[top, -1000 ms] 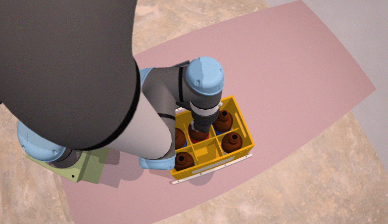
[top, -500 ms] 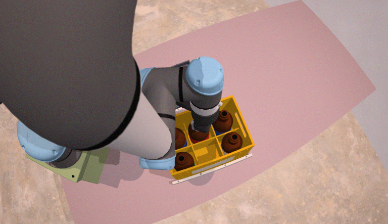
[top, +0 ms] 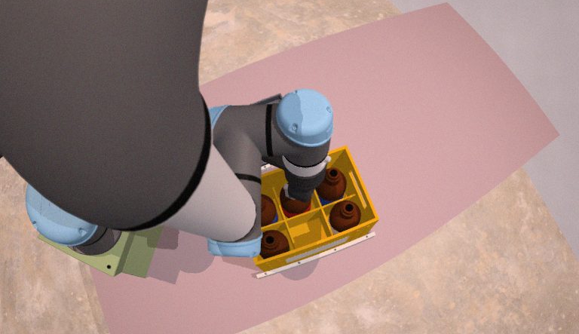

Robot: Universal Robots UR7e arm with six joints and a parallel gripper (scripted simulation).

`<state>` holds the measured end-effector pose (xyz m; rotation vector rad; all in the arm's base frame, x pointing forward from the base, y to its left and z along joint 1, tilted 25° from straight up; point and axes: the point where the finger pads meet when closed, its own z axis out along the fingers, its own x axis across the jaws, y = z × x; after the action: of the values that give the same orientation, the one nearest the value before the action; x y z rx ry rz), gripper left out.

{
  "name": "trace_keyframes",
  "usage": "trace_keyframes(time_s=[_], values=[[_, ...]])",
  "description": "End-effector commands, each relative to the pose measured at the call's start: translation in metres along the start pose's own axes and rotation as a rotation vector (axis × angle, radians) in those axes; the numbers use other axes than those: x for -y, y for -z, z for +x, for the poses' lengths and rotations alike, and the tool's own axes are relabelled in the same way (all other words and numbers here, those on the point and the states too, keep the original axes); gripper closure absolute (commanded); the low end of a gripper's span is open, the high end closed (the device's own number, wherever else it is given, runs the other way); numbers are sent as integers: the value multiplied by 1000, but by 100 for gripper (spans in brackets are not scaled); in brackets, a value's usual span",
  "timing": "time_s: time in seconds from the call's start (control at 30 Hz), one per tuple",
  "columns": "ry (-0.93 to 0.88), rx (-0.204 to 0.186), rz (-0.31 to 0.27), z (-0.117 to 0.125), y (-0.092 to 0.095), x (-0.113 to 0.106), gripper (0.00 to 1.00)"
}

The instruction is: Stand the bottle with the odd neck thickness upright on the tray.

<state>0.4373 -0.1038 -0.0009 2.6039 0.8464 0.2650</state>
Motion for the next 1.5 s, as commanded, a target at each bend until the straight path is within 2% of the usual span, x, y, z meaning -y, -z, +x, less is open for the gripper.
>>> trace_keyframes(time_s=[0.0, 0.93, 0.97, 1.47], values=[[-3, -2, -4, 0, 0, -3, 100], [-3, -2, -4, 0, 0, -3, 100], [-3, -2, -4, 0, 0, -3, 0], [-3, -2, -4, 0, 0, -3, 0]])
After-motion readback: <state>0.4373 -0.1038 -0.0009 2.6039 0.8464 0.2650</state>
